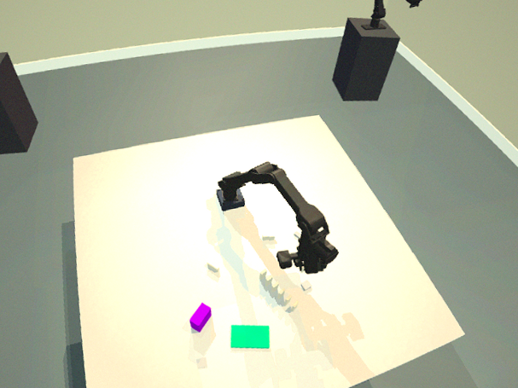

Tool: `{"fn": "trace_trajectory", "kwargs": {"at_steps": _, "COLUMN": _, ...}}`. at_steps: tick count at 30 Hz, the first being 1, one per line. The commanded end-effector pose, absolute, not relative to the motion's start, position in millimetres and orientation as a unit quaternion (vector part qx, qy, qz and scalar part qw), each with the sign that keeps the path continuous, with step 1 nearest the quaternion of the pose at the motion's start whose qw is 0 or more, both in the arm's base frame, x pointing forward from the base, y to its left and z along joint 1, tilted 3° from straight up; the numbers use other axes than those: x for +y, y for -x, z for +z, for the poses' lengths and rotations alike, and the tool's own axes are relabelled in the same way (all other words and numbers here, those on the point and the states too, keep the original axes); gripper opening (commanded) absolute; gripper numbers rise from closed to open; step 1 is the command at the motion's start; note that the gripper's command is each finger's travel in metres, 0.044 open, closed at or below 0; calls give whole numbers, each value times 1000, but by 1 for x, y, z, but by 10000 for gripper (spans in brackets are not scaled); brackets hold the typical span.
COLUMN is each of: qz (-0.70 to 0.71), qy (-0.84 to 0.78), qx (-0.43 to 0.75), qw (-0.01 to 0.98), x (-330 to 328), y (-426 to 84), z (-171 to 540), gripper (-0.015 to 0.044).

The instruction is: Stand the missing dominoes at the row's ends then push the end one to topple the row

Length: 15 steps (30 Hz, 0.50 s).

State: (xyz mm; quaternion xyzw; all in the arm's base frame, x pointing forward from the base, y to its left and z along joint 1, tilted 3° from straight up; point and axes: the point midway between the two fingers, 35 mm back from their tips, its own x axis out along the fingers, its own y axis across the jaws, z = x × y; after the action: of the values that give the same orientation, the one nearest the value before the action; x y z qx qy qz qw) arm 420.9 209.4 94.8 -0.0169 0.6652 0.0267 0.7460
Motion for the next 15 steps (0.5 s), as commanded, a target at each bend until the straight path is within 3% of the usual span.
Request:
{"fn": "trace_trajectory", "kwargs": {"at_steps": 1, "qz": 29, "qy": 21, "qx": 656, "qw": 754, "x": 213, "y": -421, "z": 89, "gripper": 27}}
{"fn": "trace_trajectory", "kwargs": {"at_steps": 15, "qz": 44, "qy": 36, "qx": 593, "qw": 803, "x": 226, "y": -439, "z": 68, "gripper": 27}}
